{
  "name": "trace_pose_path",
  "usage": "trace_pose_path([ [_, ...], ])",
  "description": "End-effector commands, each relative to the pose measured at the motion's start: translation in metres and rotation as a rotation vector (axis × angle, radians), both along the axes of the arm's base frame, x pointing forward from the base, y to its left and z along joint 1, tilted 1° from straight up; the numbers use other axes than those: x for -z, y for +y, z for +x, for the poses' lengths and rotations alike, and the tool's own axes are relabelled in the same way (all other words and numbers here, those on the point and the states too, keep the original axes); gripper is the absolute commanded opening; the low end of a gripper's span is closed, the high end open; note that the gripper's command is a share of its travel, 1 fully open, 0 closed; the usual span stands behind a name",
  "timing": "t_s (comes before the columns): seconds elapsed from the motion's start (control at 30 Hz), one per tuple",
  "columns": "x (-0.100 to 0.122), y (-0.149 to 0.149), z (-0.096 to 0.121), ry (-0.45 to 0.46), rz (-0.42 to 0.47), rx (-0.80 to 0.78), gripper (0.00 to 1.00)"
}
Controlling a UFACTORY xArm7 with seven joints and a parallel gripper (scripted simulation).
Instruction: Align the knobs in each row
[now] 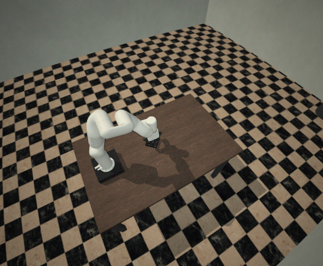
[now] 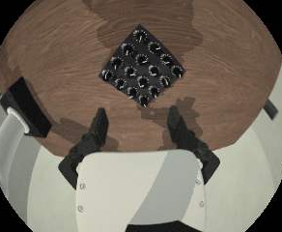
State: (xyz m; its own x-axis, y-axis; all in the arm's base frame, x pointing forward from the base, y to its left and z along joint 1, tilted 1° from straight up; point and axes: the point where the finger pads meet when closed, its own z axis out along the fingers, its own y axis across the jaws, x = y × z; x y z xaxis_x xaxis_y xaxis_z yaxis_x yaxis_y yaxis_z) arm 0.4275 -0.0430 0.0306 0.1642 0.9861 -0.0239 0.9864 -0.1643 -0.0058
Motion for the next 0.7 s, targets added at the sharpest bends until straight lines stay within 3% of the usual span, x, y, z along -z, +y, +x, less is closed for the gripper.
trace_pose_path([
  [0.0, -0.003, 0.003, 0.010, 0.003, 0.013, -0.156, 1.00],
  [0.2, -0.006, 0.006, 0.022, 0.006, 0.014, -0.377, 1.00],
  [0.27, -0.006, 0.006, 0.022, 0.006, 0.014, -0.377, 1.00],
  [0.33, -0.008, 0.008, 0.030, 0.006, 0.015, -0.506, 1.00],
  [0.67, -0.014, 0.013, 0.050, 0.005, 0.013, -0.843, 1.00],
])
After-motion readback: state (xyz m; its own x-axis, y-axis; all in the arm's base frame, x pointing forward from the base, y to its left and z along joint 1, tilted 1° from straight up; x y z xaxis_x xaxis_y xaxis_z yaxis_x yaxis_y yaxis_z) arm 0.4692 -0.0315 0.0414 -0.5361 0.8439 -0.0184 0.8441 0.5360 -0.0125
